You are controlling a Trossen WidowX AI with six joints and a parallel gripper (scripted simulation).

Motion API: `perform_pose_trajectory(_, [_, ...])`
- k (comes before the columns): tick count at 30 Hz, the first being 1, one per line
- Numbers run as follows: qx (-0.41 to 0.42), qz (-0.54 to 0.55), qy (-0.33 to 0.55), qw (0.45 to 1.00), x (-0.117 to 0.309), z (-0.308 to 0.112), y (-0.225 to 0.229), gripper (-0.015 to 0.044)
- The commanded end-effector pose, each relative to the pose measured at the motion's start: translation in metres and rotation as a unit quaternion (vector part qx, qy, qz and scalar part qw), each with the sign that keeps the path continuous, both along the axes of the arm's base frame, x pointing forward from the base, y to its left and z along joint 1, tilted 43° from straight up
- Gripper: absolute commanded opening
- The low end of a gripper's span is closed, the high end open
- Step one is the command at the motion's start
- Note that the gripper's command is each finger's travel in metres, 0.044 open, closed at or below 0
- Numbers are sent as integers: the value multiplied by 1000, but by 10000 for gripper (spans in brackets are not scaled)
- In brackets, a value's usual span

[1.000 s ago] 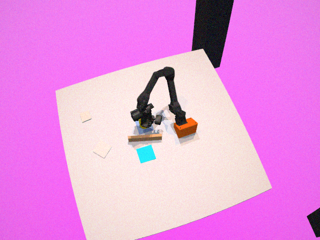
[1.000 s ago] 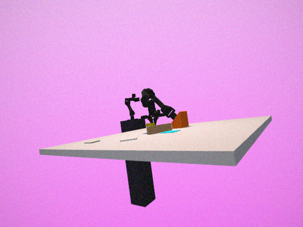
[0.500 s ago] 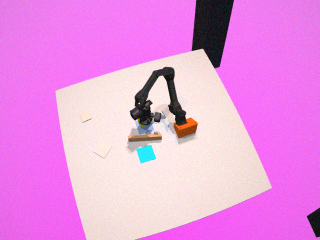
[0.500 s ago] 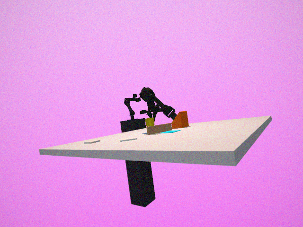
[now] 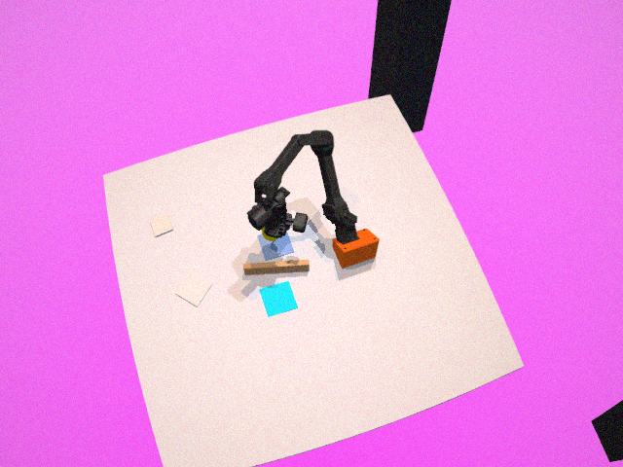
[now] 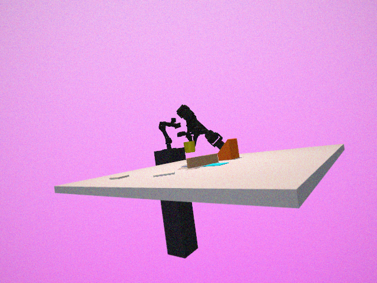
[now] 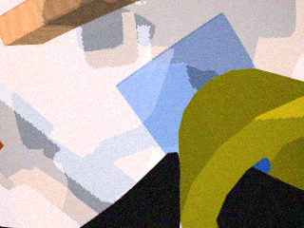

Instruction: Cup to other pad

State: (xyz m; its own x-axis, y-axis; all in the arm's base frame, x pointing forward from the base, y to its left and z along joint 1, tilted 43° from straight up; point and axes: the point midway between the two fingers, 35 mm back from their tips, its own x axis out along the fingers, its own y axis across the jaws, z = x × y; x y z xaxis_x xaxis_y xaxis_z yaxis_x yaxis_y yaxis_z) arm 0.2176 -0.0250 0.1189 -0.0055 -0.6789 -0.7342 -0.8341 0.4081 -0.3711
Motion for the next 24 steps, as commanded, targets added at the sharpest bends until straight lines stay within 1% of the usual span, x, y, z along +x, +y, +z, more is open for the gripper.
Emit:
perform_pose_trajectory(1, [0,0,1,1000,0,-1,-1,0])
perform_pose_trajectory(15, [0,0,1,1000,0,-1,0,0])
perform_pose_trajectory(24, [1,-1,2,1000,5,-11,12,0])
